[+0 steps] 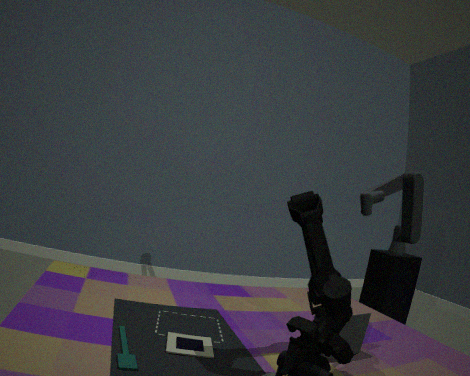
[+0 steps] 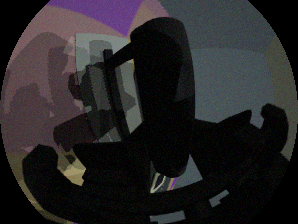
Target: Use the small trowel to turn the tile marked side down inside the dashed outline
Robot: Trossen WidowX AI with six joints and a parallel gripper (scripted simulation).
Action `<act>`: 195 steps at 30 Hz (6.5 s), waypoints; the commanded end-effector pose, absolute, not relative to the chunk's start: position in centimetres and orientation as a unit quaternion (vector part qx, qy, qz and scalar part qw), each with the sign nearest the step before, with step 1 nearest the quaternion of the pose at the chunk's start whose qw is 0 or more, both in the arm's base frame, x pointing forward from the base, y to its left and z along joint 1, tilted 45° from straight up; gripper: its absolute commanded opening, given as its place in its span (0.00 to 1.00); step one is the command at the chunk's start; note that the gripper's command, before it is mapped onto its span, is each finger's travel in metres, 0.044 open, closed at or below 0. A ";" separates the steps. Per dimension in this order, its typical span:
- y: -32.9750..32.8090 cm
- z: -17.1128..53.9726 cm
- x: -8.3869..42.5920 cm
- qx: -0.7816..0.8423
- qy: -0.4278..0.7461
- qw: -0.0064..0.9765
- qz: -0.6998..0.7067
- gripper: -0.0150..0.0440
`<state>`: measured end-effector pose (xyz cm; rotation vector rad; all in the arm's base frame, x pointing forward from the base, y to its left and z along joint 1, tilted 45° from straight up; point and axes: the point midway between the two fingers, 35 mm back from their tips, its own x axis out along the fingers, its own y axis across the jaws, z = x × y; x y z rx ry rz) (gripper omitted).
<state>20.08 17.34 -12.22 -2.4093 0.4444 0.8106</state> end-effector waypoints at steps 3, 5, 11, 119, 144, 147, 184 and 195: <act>18.6 -11.3 20.0 -0.896 0.164 0.281 0.302 0.25; 19.1 -10.9 19.9 -0.896 0.164 0.281 0.303 0.25; 20.6 -9.3 19.6 -0.896 0.164 0.281 0.302 0.25; 11.6 -1.9 38.7 -0.856 0.262 0.439 0.075 0.25; 12.4 1.0 38.0 -0.875 0.273 0.396 0.057 0.25; 12.6 1.7 37.9 -0.875 0.273 0.396 0.057 0.25; 8.3 9.4 36.6 -0.876 0.274 0.394 0.057 0.25; 9.6 9.1 36.8 -0.875 0.275 0.395 0.059 0.25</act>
